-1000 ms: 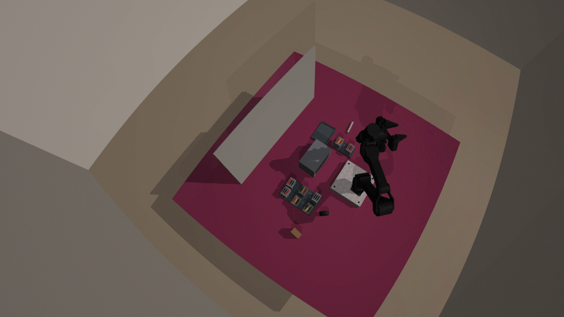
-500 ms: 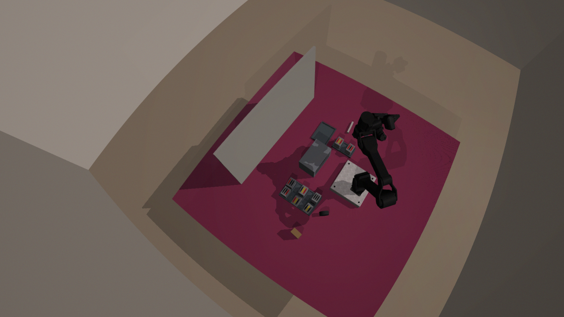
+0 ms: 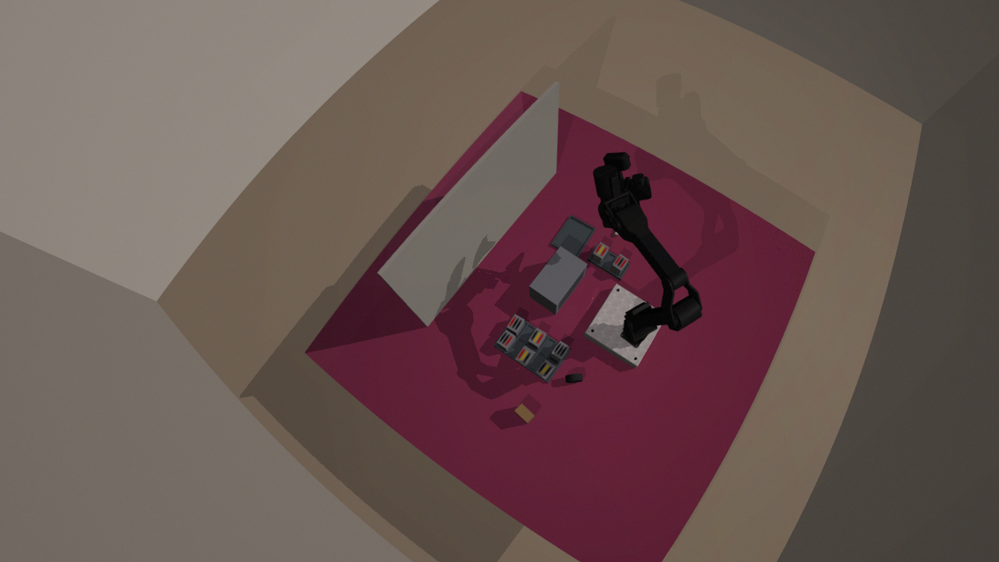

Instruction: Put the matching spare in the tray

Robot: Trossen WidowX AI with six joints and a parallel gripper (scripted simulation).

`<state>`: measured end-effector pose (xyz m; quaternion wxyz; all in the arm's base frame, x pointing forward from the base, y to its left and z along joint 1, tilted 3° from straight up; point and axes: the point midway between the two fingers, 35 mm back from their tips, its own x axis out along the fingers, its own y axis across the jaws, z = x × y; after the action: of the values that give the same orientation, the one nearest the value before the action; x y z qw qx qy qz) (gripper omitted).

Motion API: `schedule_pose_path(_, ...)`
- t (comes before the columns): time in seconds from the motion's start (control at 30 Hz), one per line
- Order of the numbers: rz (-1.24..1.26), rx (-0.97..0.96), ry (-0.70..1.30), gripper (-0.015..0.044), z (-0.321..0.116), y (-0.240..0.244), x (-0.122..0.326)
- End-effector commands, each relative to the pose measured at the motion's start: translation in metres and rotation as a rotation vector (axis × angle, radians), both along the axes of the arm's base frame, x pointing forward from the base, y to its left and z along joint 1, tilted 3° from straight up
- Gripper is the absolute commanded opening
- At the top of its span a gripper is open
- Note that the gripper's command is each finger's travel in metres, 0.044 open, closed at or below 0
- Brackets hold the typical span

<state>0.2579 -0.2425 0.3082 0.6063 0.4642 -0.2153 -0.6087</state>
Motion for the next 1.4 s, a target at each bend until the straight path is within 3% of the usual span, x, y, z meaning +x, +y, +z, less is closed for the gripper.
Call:
schedule_pose_path(0.0, 0.405, 0.108, 0.461, 0.0440, -0.028, 0.039, 0.063)
schedule_pose_path(0.37, 1.157, 0.196, 1.133, 0.0440, -0.080, 0.140, 0.119)
schedule_pose_path(0.73, 1.985, 0.216, 1.577, 0.0440, -0.113, 0.255, 0.115)
schedule_pose_path(1.37, 2.025, 0.216, 1.589, 0.0440, -0.114, 0.260, 0.113)
